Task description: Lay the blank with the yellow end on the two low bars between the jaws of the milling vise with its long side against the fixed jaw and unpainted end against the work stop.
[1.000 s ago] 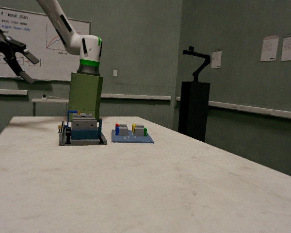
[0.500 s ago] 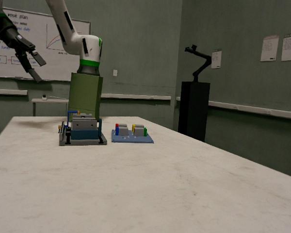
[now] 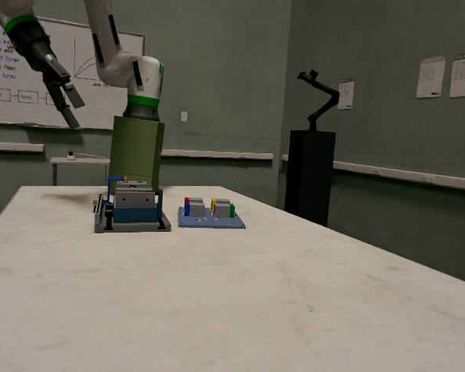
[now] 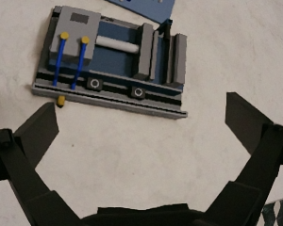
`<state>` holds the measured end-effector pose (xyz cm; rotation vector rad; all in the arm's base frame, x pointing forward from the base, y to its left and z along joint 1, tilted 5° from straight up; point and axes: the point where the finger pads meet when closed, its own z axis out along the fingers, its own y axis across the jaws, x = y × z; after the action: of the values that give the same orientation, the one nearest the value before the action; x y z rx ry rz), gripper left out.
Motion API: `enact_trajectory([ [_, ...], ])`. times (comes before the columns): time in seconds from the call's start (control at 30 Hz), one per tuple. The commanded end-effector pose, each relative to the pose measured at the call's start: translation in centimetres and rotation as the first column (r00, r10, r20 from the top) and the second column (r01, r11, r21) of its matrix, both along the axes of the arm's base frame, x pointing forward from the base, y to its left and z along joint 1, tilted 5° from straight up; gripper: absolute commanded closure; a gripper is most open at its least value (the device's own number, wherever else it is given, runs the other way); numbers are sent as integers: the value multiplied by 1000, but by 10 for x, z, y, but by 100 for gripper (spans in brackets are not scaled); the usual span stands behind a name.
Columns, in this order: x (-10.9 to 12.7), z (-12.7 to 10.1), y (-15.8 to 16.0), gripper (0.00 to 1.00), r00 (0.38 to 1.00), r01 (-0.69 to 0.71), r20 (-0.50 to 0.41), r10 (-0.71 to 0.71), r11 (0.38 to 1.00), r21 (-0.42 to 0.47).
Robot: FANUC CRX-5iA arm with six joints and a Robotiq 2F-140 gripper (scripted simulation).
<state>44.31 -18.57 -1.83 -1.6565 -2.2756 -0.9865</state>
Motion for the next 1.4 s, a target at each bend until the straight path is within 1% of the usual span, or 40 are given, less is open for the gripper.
enact_trajectory([
  [0.0,0,2,9,0,999,31,-30,-32,999,-42],
  [0.1,0,3,16,0,997,55,-53,-59,996,-73],
  [0.2,0,3,16,0,997,54,-50,-57,996,-69],
  [0.67,-2,8,50,0,972,152,-146,-186,964,-219],
  [0.77,-2,9,49,0,974,149,-139,-180,966,-209],
  [1.23,-4,14,83,0,925,224,-214,-315,905,-362],
  [1.3,-4,14,83,0,925,224,-214,-315,905,-362],
  [1.33,-3,14,82,0,930,221,-208,-304,911,-347],
  [1.37,-4,14,85,0,925,225,-212,-314,906,-358],
])
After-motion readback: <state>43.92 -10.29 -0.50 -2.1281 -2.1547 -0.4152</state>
